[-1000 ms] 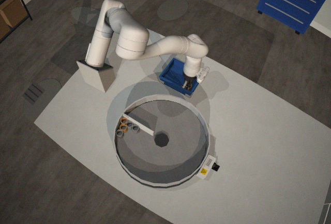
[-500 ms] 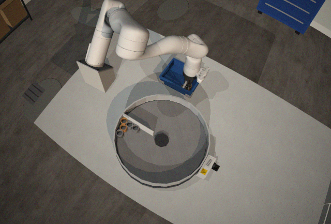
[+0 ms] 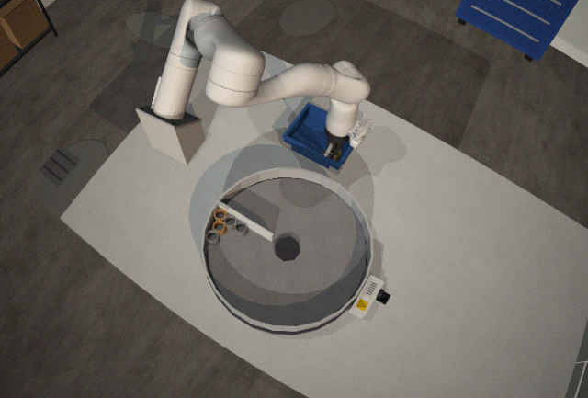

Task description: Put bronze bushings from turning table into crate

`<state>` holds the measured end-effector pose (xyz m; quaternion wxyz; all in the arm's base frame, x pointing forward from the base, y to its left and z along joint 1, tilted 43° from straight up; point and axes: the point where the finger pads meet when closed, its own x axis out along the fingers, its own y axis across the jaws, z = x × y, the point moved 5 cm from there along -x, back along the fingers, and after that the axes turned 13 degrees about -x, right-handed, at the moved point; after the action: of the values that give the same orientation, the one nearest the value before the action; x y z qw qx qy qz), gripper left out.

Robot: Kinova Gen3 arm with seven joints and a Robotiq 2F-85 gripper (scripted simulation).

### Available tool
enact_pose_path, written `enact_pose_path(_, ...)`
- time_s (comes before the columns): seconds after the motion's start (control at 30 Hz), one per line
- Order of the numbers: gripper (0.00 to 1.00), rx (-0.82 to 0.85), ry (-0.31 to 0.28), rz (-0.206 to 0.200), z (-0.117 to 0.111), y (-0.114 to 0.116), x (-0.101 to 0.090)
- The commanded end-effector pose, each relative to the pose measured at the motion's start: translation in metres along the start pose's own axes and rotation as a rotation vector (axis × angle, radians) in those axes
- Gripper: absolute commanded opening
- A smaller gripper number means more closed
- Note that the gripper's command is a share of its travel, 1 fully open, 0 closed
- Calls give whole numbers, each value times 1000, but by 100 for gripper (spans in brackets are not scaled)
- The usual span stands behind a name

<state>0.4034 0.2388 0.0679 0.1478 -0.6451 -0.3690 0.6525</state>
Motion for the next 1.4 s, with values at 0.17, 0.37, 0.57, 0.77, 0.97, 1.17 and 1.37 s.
enact_pose_path(0.17,16,0,2,1,0,0,-1)
enact_pose_path(0.37,16,0,2,1,0,0,-1)
enact_pose_path(0.57,16,0,2,1,0,0,-1)
enact_pose_path(0.77,16,0,2,1,0,0,-1)
enact_pose_path(0.97,16,0,2,1,0,0,-1)
enact_pose_path(1.17,16,0,2,1,0,0,-1)
enact_pose_path(1.37,16,0,2,1,0,0,-5)
